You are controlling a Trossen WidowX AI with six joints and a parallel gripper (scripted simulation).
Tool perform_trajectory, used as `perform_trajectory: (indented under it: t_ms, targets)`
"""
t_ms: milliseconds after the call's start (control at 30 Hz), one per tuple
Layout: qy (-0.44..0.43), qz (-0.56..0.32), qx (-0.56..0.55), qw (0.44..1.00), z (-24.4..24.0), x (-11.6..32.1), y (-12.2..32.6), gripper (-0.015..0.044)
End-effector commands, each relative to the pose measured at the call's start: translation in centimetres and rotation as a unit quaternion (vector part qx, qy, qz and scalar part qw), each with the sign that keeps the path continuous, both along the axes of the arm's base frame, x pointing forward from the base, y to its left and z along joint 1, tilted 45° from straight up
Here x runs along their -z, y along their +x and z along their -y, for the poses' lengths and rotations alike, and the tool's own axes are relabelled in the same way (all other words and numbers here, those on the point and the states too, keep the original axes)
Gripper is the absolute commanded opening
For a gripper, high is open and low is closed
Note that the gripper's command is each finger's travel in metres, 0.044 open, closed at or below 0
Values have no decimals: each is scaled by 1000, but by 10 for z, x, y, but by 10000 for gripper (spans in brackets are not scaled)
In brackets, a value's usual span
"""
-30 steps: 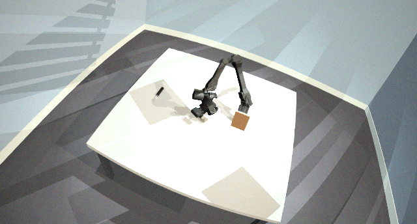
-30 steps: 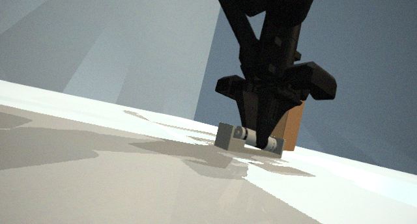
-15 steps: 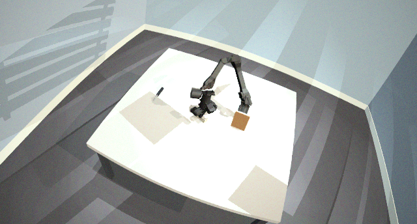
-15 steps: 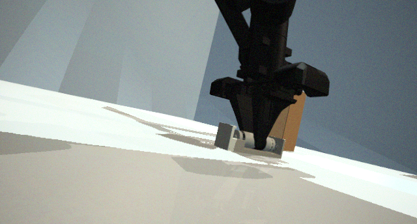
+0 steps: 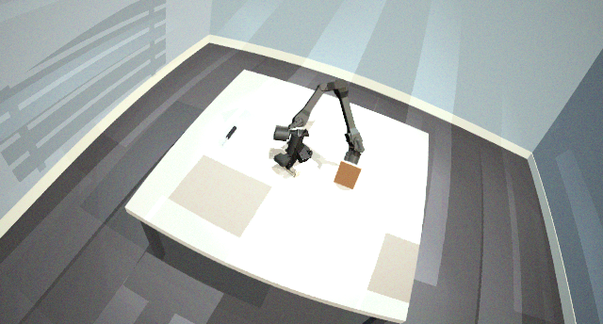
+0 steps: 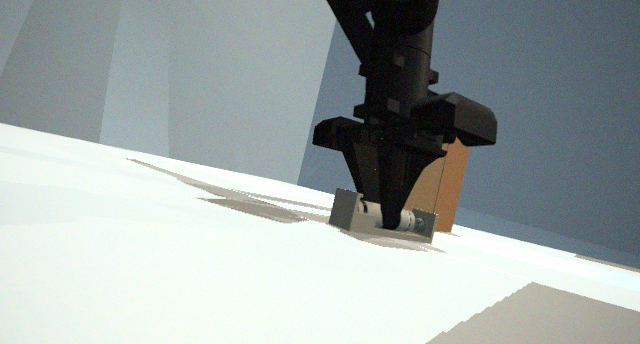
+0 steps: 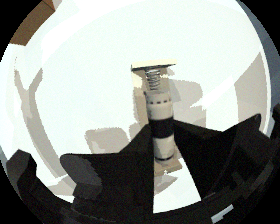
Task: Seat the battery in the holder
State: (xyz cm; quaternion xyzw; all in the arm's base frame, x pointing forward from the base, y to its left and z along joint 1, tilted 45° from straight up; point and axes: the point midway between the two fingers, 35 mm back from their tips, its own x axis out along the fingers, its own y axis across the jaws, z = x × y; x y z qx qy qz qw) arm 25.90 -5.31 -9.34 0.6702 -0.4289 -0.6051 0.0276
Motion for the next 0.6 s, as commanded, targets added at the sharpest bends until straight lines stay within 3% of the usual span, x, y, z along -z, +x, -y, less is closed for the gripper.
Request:
perform_trajectory:
  t_ms: [0,300,433,567]
  targets:
    - [-1,0,0,1000,2,-2,2,64]
    - [0,1,0,1000,2,-2,2,64]
    - [0,1,0,1000,2,-2,2,166]
    - [0,1,0,1000,0,-3,2,166]
